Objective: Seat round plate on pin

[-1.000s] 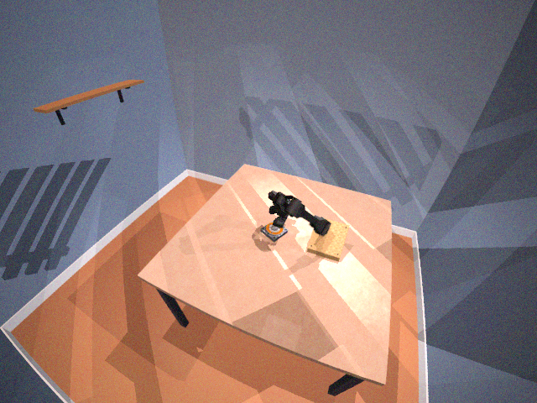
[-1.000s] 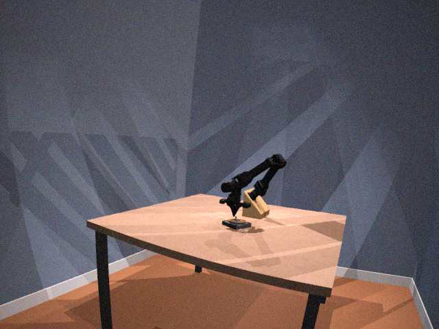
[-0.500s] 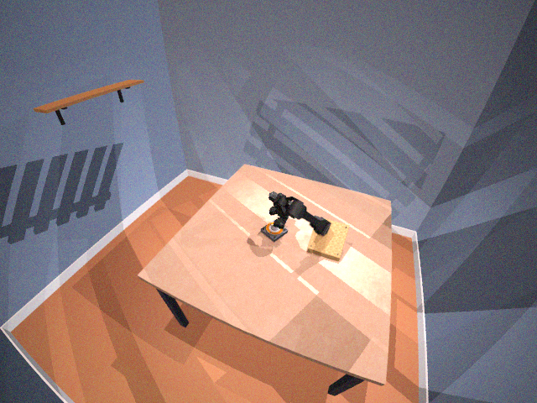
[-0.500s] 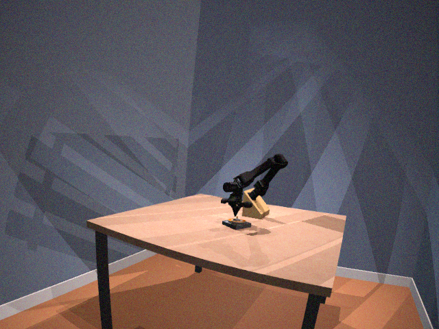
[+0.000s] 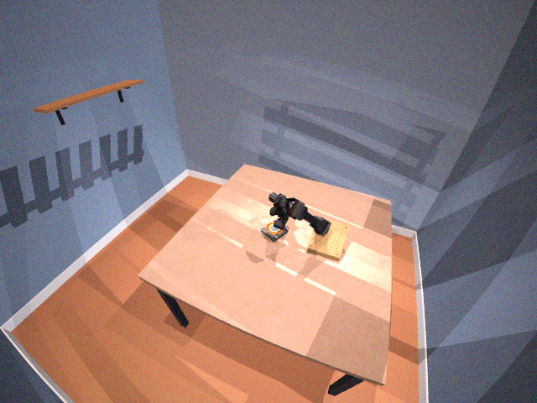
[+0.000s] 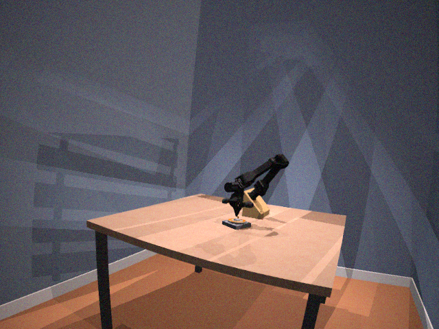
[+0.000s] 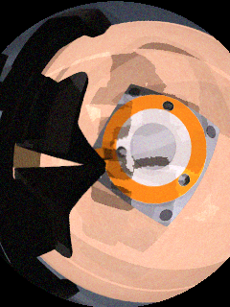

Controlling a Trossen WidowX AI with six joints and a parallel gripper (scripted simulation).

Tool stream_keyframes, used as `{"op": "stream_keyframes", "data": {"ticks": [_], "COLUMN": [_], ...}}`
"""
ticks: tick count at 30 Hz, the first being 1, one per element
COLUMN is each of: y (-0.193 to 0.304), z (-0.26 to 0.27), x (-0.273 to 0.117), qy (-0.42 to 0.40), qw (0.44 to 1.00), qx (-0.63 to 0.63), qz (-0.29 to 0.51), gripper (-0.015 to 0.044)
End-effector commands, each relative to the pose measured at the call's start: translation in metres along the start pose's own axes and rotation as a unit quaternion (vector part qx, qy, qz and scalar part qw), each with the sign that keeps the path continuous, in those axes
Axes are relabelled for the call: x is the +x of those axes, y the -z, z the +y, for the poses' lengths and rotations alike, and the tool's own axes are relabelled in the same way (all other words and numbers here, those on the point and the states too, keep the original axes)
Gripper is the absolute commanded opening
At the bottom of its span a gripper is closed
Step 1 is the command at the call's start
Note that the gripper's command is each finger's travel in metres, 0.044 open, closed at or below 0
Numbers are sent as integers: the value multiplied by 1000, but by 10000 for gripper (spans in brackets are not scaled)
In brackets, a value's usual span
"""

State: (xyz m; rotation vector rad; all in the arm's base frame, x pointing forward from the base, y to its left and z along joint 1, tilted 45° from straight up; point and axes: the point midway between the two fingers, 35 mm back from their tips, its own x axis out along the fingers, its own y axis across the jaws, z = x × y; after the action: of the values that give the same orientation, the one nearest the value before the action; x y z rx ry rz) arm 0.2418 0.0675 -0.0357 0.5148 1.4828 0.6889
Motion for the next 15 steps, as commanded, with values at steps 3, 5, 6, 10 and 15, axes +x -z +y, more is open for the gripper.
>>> {"op": "stream_keyframes", "data": {"ticks": [3,5,6,10,15], "y": [7,7,7,8,9], "z": [6,8,8,10,13], "x": [4,4,4,4,4], "qy": [-6,-6,-6,-6,-6], "qw": [1000,1000,1000,1000,1000], "qx": [5,5,5,5,5], "qz": [10,10,10,10,10], "gripper": [0,0,0,0,0]}}
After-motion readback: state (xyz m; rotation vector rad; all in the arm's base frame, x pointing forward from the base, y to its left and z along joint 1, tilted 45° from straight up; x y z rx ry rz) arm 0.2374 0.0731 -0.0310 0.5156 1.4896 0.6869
